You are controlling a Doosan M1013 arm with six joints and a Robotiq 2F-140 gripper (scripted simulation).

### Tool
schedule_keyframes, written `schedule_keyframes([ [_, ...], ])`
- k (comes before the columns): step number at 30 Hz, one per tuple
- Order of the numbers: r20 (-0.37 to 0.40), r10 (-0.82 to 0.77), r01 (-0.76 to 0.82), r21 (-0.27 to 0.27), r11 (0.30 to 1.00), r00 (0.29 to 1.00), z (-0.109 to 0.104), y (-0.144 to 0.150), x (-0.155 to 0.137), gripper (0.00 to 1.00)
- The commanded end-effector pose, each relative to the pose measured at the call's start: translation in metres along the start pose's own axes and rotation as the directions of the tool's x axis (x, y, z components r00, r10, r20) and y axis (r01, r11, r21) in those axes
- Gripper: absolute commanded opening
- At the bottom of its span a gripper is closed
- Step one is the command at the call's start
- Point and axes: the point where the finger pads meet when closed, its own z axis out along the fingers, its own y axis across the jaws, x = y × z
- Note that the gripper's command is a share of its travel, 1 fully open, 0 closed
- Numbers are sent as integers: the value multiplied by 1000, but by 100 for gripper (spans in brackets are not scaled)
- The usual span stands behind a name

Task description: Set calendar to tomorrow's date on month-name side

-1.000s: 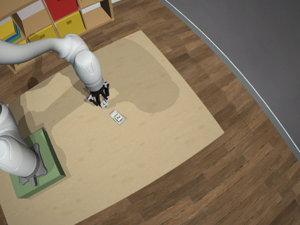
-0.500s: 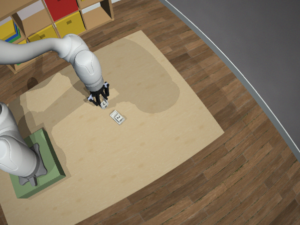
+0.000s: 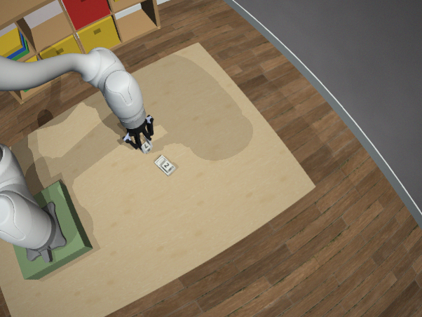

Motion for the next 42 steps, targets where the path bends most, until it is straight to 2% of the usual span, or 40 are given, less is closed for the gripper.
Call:
schedule_keyframes([
  [1, 0, 0, 0, 0, 1000, 1000, -1, 0, 0, 16],
  [6, 0, 0, 0, 0, 1000, 1000, -18, 0, 0, 16],
  [16, 0, 0, 0, 0, 1000, 1000, -88, 0, 0, 16],
  [22, 0, 0, 0, 0, 1000, 1000, -99, 0, 0, 16],
  [31, 0, 0, 0, 0, 1000, 1000, -99, 0, -1, 16],
  [33, 0, -7, 7, 0, 1000, 1000, -101, 2, -19, 16],
  [35, 0, -7, 7, 0, 1000, 1000, -101, 2, -19, 16],
  [38, 0, -24, 24, 0, 1000, 1000, -107, 4, -71, 16],
  [42, 0, -31, 31, 0, 1000, 1000, -110, 3, -90, 16],
])
